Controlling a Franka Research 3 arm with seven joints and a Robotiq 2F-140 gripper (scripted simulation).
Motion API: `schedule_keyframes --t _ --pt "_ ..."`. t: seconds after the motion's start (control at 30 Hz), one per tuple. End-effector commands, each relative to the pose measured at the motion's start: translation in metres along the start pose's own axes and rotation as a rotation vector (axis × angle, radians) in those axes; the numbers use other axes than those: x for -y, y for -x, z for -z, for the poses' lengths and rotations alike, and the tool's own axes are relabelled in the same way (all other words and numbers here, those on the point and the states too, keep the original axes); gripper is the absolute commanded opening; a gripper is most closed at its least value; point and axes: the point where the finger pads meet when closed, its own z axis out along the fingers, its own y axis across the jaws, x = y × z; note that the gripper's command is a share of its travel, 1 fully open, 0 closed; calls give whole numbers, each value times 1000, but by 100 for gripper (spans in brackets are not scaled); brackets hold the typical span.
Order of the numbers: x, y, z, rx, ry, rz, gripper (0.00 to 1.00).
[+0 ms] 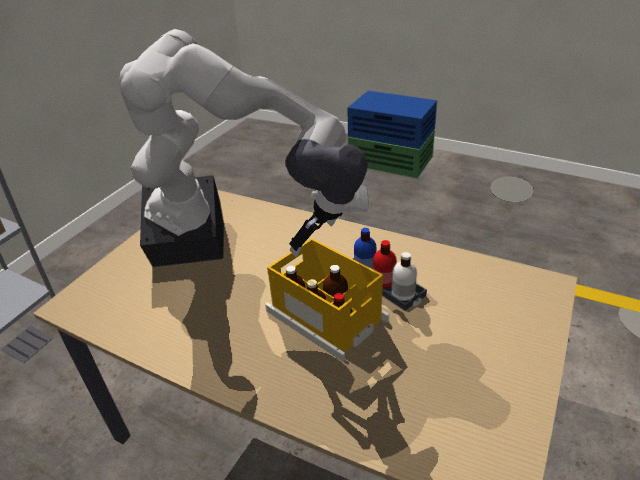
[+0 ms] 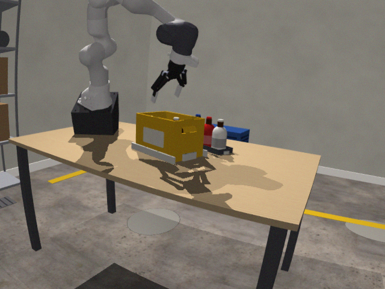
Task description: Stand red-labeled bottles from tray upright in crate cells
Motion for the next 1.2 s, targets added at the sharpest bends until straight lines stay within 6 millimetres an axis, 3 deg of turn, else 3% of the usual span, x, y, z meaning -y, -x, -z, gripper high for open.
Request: schedule_keyframes --t 0.0,0.2,0.23,1.1,1.13,1.17 --pt "-2 -2 0 -5 1 13 100" --pt "-2 -2 0 -5 1 13 100" --pt "-23 -14 5 -106 63 139 100" --pt "-23 -14 5 -106 63 139 100" --pt "-40 -25 13 -198 129 269 100" --pt "-40 -25 13 -198 129 269 100"
